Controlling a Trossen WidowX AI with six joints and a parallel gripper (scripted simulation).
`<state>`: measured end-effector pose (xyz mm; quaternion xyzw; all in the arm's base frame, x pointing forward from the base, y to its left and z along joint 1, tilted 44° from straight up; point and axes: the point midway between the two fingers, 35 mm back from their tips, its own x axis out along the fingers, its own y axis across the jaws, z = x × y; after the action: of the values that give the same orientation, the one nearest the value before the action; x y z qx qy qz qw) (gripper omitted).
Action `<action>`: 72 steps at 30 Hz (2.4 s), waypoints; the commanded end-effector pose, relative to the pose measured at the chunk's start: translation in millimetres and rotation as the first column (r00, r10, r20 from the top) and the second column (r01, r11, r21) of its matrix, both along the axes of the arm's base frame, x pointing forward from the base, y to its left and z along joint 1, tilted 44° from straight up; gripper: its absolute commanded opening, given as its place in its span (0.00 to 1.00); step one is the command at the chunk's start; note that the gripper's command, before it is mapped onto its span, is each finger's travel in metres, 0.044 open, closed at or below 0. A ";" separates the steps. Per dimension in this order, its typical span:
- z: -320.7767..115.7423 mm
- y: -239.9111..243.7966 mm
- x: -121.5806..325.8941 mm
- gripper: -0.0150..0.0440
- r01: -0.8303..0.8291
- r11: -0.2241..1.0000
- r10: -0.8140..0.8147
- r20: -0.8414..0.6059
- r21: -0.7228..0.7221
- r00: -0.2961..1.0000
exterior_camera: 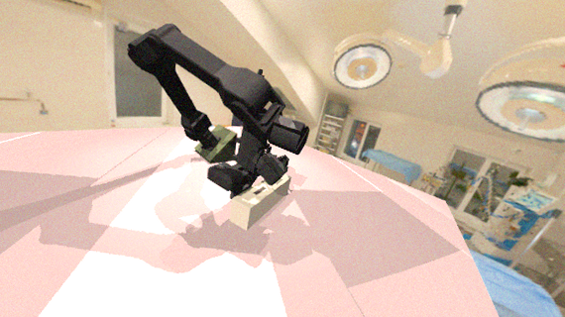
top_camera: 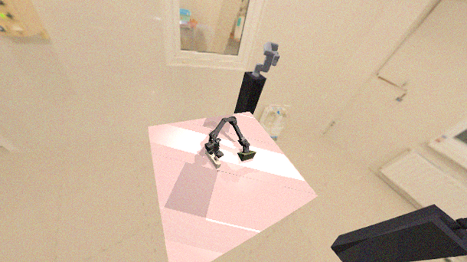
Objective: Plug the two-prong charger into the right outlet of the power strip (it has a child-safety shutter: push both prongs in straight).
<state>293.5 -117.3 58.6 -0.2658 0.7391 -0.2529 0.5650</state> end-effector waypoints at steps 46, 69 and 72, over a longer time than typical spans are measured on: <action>0.4 0.0 0.5 0.43 0.005 1.000 -0.005 -0.008 -0.001 1.000; 0.9 0.0 -2.4 1.00 0.003 1.000 -0.003 -0.002 -0.001 1.000; 1.0 0.1 -3.3 1.00 0.003 1.000 -0.003 0.000 -0.001 1.000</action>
<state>291.5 -117.3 58.9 -0.2648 0.7408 -0.2541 0.5627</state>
